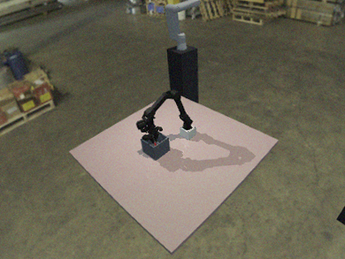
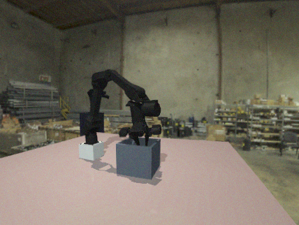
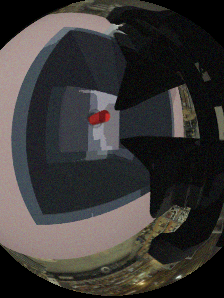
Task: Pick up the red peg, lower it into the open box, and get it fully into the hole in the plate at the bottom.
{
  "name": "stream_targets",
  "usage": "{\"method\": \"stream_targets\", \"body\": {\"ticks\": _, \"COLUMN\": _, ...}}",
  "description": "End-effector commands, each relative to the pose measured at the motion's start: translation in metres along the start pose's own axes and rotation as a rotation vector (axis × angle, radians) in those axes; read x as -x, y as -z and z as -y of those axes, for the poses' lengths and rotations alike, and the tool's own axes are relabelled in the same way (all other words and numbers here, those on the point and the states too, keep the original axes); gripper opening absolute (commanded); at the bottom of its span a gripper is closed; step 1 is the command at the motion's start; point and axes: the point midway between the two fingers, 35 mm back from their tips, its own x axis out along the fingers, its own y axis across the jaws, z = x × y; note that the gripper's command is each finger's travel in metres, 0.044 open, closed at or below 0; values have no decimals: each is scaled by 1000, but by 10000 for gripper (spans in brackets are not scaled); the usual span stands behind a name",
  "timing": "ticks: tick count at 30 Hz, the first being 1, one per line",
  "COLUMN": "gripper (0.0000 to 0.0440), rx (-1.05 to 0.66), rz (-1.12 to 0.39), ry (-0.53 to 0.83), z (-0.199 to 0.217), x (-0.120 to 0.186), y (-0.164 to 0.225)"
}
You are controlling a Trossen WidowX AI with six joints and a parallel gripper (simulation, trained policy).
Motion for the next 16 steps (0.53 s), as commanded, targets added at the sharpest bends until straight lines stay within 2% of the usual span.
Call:
{"method": "stream_targets", "body": {"ticks": 1, "gripper": 159, "rx": -1, "rz": -29, "ry": -23, "z": -6, "x": 8, "y": -2}}
{"method": "stream_targets", "body": {"ticks": 16, "gripper": 190, "rx": -2, "rz": -86, "ry": -156, "z": -29, "x": 50, "y": -15}}
